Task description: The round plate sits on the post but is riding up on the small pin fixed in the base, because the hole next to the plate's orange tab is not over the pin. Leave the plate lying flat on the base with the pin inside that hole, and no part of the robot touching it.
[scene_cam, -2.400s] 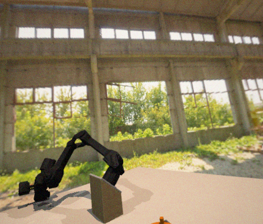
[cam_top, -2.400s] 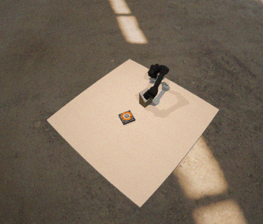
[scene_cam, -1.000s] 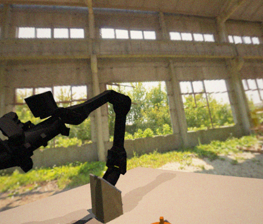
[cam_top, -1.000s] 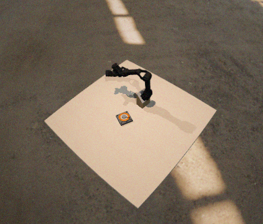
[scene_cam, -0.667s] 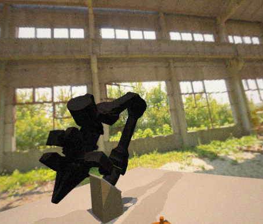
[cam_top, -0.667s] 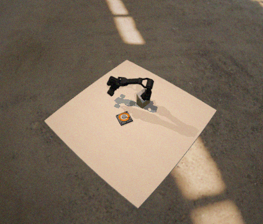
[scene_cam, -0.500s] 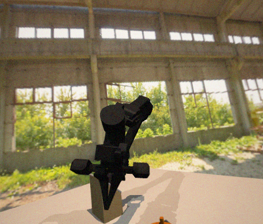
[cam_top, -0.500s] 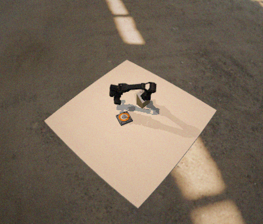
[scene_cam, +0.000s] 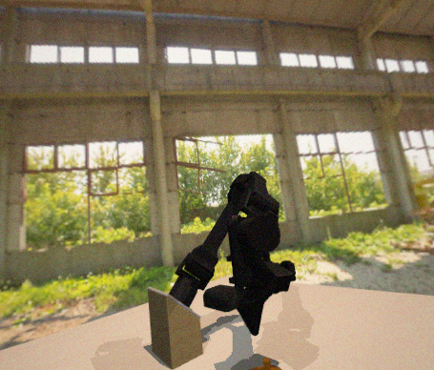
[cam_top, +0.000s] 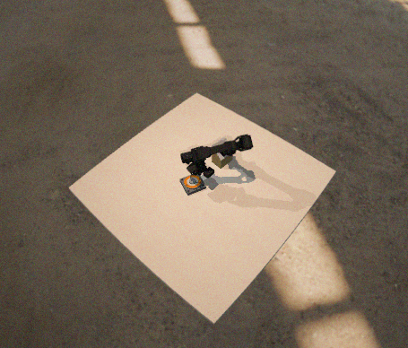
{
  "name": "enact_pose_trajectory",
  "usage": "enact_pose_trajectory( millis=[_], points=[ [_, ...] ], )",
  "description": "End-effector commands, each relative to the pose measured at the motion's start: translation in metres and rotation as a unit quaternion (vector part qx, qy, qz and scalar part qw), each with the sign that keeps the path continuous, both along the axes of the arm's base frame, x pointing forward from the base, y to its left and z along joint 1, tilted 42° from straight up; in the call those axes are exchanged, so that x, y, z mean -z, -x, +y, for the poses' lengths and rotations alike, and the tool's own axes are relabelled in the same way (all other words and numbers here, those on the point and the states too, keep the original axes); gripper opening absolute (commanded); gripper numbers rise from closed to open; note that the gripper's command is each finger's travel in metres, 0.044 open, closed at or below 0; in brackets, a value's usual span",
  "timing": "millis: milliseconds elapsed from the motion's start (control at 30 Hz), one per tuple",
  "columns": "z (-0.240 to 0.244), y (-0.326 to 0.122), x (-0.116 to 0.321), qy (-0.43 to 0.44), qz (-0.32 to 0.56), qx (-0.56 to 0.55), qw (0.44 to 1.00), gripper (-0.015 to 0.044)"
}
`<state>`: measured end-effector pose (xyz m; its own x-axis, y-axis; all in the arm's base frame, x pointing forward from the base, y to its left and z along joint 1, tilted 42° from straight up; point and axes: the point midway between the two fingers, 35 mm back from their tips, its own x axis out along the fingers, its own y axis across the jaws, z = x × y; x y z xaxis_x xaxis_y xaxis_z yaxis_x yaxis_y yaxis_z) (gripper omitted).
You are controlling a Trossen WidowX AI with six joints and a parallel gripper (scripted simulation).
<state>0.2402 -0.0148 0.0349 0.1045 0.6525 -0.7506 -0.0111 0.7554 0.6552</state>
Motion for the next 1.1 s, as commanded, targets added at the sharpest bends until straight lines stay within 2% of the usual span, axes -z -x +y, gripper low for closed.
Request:
enact_pose_trajectory(
  millis=[0,333,1067],
  points=[
    [0.006,0.004,0.002,-0.007,0.002,-0.007,1.000,0.0000],
    [0.036,0.000,0.035,-0.008,0.001,-0.007,1.000,0.0000],
    [0.045,-0.018,0.027,-0.009,0.001,-0.007,1.000,0.0000]
  ],
)
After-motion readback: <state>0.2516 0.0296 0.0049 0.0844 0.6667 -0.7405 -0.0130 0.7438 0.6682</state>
